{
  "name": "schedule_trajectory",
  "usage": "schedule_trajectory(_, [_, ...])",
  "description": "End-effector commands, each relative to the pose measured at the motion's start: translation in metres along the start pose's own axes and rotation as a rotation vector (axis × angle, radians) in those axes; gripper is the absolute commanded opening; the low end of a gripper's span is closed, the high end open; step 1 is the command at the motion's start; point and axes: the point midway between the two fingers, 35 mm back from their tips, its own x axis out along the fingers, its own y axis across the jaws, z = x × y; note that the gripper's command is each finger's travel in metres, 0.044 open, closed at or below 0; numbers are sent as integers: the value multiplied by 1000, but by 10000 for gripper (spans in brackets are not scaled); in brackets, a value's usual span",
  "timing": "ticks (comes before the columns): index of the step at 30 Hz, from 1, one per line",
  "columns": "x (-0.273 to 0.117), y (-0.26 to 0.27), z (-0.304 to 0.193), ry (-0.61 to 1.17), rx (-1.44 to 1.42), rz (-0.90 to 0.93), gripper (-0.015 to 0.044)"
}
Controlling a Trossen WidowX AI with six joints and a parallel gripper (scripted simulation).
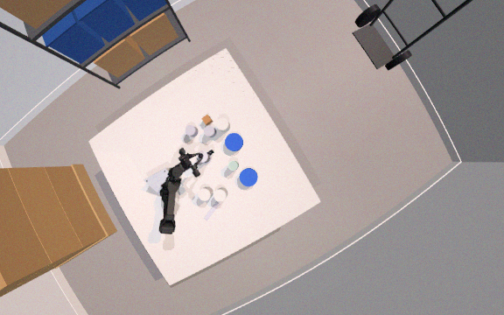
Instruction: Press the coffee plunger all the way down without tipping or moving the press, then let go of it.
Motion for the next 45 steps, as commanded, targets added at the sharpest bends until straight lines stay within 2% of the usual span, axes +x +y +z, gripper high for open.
schedule_trajectory(1, [7,0,-15,44,-33,-10,127])
schedule_trajectory(45, [9,4,-12,44,-33,-11,127])
